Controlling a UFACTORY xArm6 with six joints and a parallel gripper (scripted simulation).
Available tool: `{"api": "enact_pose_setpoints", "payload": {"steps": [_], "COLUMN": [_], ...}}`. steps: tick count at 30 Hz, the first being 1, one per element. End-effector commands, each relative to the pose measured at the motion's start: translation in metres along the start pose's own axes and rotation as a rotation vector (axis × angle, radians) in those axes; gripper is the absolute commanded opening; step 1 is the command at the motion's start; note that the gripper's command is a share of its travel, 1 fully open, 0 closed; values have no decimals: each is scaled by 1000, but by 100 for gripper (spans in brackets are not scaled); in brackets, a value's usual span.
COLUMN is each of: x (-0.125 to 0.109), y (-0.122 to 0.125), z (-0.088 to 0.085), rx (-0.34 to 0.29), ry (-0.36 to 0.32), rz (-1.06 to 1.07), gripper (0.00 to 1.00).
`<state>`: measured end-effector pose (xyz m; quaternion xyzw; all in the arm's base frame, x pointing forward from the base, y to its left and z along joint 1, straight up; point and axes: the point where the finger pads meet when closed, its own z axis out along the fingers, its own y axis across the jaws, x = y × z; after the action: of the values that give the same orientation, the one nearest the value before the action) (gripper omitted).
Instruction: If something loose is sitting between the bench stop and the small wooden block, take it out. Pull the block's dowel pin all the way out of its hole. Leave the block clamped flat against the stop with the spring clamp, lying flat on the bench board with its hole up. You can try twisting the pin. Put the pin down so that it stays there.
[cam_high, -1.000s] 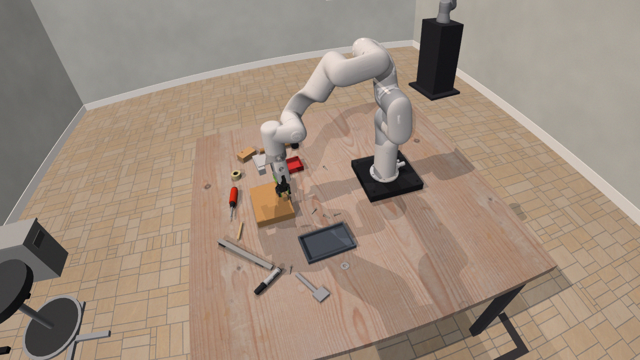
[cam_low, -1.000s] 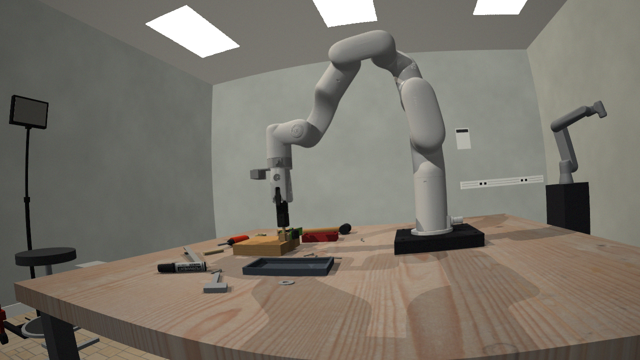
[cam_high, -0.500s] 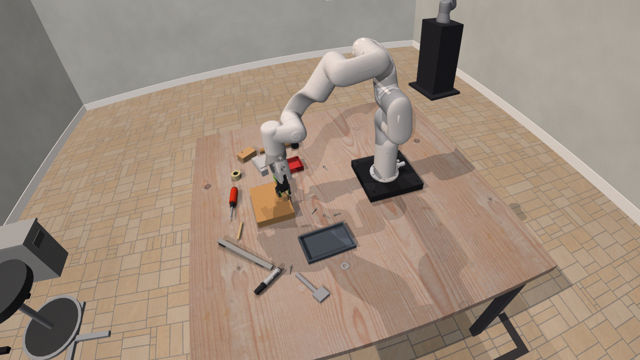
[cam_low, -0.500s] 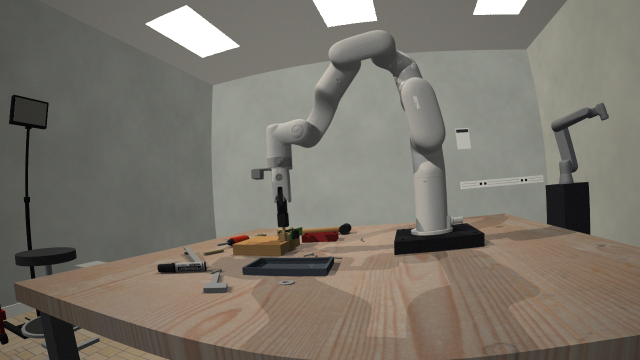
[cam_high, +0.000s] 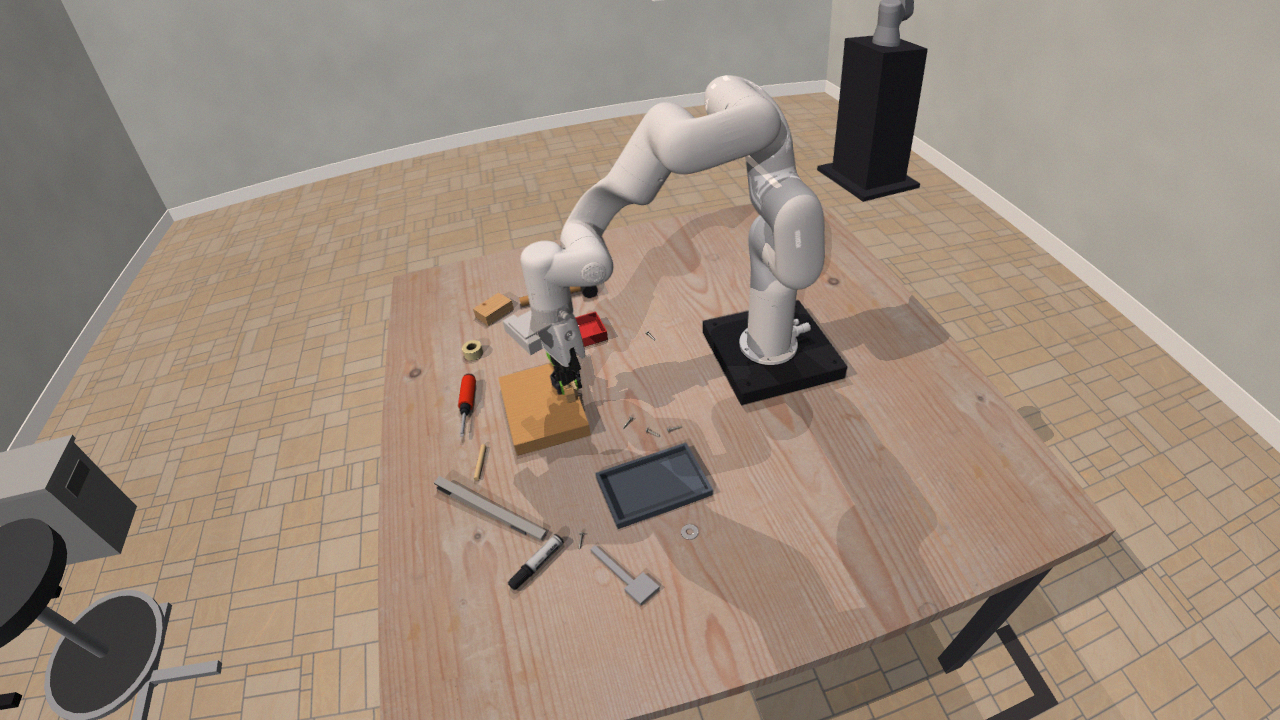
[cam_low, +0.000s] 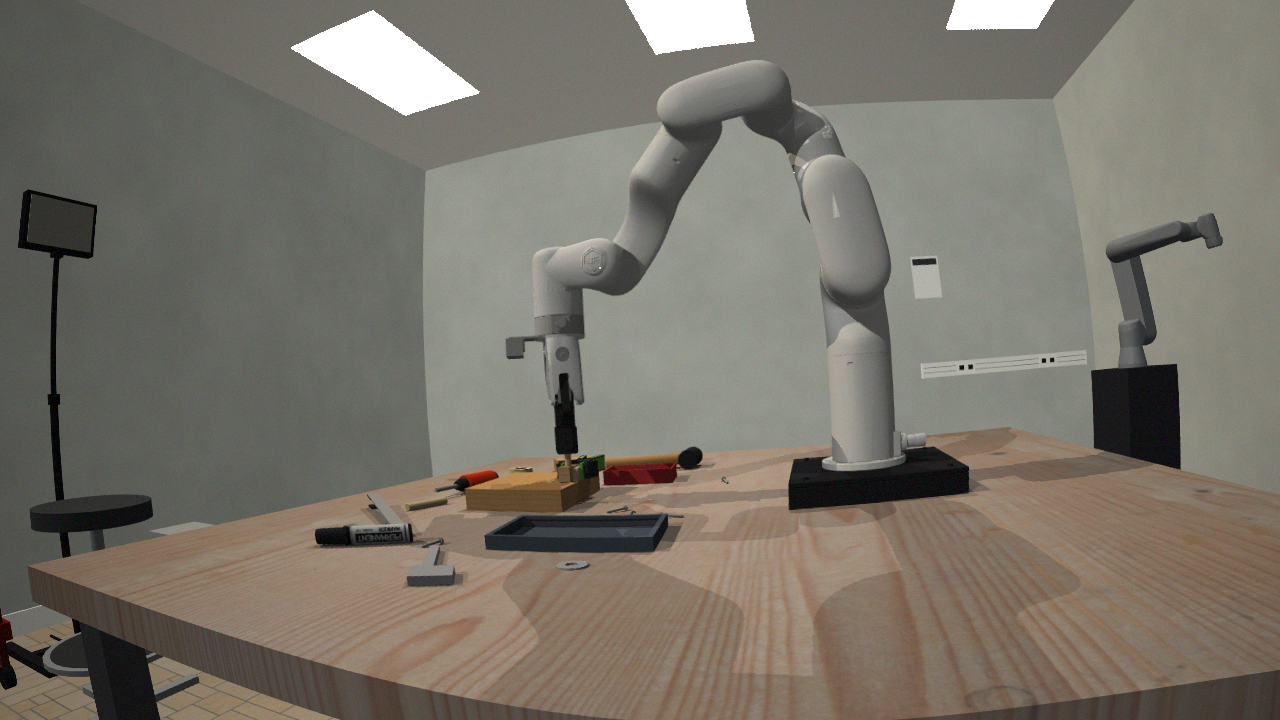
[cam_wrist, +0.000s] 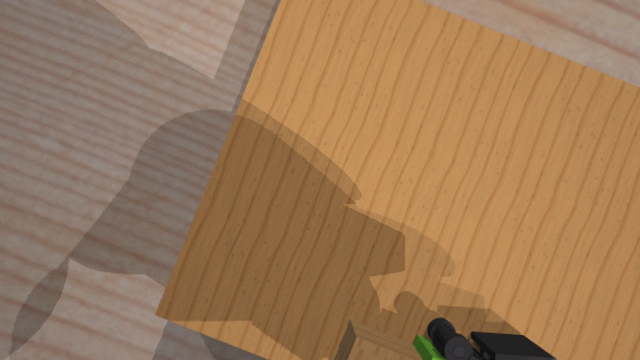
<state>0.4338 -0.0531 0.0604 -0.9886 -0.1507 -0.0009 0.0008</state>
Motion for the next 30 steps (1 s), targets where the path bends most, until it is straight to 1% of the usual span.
{"api": "enact_pose_setpoints", "payload": {"steps": [1, 30], "x": [1, 1], "y": [1, 1], "z": [-1, -2], "rx": [-1, -1], "ry": [4, 4], "rz": [-43, -251], "gripper": [0, 0]}}
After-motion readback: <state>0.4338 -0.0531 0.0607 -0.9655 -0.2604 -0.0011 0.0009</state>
